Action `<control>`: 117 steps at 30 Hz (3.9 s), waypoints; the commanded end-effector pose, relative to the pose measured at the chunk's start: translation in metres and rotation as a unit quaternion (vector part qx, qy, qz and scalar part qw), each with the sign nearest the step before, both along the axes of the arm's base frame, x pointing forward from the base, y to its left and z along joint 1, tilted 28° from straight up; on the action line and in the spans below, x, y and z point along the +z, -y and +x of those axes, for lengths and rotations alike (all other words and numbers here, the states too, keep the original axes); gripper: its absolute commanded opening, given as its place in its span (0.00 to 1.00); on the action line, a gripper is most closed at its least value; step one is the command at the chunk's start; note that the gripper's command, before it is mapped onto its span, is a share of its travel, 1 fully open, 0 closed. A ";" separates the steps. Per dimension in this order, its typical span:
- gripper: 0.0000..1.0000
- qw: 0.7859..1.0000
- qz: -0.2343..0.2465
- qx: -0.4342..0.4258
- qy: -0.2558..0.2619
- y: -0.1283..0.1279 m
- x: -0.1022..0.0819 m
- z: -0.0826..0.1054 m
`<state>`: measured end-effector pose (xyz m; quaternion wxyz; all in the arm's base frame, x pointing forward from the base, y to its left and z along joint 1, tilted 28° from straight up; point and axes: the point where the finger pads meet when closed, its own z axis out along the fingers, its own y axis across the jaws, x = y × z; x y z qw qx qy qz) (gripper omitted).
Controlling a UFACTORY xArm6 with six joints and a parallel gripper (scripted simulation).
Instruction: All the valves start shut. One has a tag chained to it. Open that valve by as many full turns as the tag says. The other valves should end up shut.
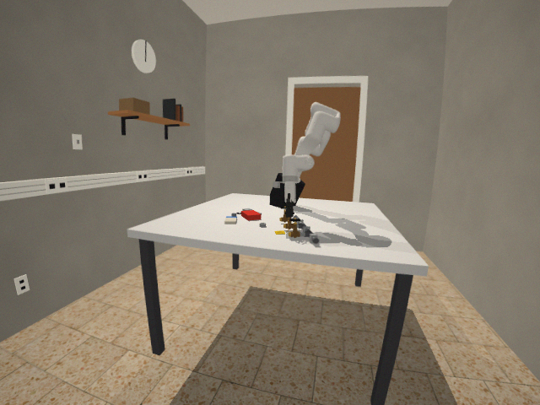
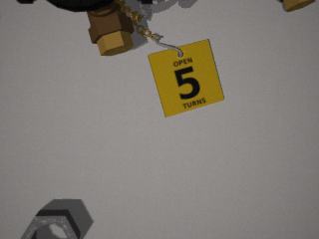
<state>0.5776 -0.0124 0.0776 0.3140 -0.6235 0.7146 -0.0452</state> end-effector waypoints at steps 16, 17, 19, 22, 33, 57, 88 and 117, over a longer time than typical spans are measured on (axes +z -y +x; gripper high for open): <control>0.00 1.000 0.000 0.000 0.002 0.001 0.002 0.001; 0.00 1.000 0.000 0.000 0.002 0.001 0.002 0.001; 0.00 1.000 -0.001 0.001 0.002 0.001 0.002 0.001; 0.00 1.000 -0.002 0.002 0.003 0.001 0.002 0.001; 0.00 0.997 -0.042 0.066 0.029 0.001 0.002 0.001; 0.00 0.832 -0.281 0.443 0.183 0.001 0.002 0.001; 0.00 0.226 -0.489 0.784 0.309 0.001 0.002 0.001; 1.00 0.087 -0.505 0.795 0.325 0.001 0.002 0.001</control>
